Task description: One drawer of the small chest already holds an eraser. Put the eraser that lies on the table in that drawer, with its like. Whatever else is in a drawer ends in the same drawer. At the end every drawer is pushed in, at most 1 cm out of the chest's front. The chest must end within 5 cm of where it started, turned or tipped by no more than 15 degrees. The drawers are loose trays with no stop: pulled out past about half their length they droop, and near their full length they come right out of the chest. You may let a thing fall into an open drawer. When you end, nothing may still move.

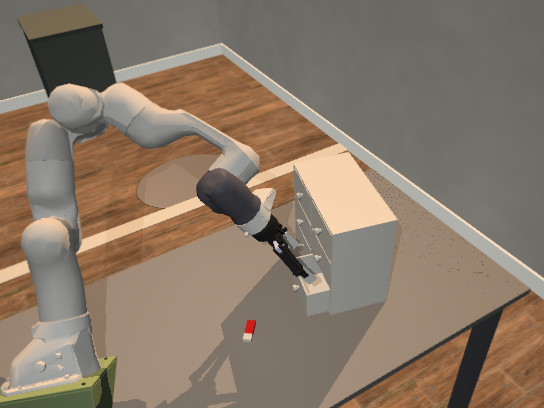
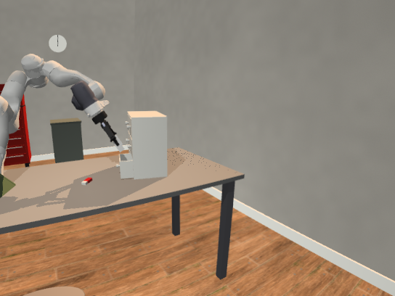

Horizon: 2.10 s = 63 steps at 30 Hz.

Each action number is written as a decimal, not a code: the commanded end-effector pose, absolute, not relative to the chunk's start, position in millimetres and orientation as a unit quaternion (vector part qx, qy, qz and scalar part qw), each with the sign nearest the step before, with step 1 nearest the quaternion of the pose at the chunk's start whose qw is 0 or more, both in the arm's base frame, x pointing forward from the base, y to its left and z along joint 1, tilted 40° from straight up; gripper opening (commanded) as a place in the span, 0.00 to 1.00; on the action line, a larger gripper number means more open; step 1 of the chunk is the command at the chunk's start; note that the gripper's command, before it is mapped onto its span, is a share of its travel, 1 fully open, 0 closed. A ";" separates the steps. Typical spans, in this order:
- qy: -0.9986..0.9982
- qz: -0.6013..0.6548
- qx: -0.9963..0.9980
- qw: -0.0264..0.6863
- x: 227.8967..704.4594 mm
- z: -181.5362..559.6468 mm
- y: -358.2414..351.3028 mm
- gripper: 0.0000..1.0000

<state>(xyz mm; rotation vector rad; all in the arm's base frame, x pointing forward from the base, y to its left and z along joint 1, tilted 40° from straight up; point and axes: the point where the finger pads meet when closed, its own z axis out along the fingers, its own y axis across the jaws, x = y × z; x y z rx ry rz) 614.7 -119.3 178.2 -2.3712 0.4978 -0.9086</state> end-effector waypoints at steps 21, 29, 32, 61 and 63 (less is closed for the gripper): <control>0.141 -0.194 -0.919 0.312 547.8 213.6 -139.4 1.00; 0.117 -0.117 -0.930 0.329 513.3 233.7 -150.2 1.00; 0.109 -0.093 -0.932 0.334 502.5 239.9 -153.5 1.00; 0.104 -0.077 -0.932 0.337 495.4 244.0 -155.8 1.00; 0.104 -0.077 -0.932 0.337 495.4 244.0 -155.8 1.00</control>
